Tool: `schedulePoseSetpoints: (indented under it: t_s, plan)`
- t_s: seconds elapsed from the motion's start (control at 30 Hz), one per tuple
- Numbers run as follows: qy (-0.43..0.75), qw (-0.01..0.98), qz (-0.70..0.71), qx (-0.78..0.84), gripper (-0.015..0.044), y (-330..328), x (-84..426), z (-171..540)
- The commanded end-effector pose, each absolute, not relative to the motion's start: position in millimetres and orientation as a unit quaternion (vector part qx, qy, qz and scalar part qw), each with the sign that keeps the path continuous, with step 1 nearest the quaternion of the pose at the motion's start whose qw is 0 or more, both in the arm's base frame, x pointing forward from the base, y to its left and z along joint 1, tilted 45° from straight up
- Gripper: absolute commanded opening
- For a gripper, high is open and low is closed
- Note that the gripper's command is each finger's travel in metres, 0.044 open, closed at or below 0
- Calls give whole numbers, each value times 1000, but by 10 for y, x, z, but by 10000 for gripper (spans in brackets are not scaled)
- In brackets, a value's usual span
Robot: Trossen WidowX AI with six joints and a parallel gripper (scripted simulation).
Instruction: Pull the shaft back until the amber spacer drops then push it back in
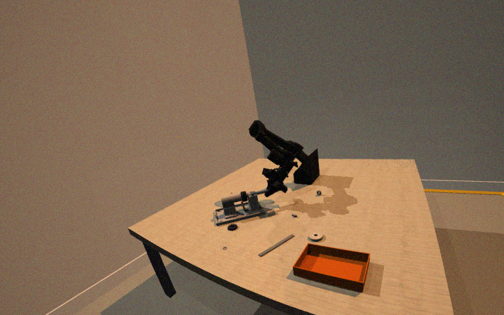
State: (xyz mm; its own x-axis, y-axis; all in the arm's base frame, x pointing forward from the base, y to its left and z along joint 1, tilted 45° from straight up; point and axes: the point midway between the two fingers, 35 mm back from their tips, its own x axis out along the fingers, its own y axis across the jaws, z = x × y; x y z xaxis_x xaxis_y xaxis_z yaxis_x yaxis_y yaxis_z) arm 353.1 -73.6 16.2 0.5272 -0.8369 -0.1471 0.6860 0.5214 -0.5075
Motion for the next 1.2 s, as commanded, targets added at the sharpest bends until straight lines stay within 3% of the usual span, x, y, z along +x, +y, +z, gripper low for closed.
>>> schedulePoseSetpoints:
  t_s: [0.0, 1.17]
  plan:
    - [189, 851, -447, -198, 0, -738, 3553, 183]
    - [188, 851, -448, -198, 0, -800, 3637, 240]
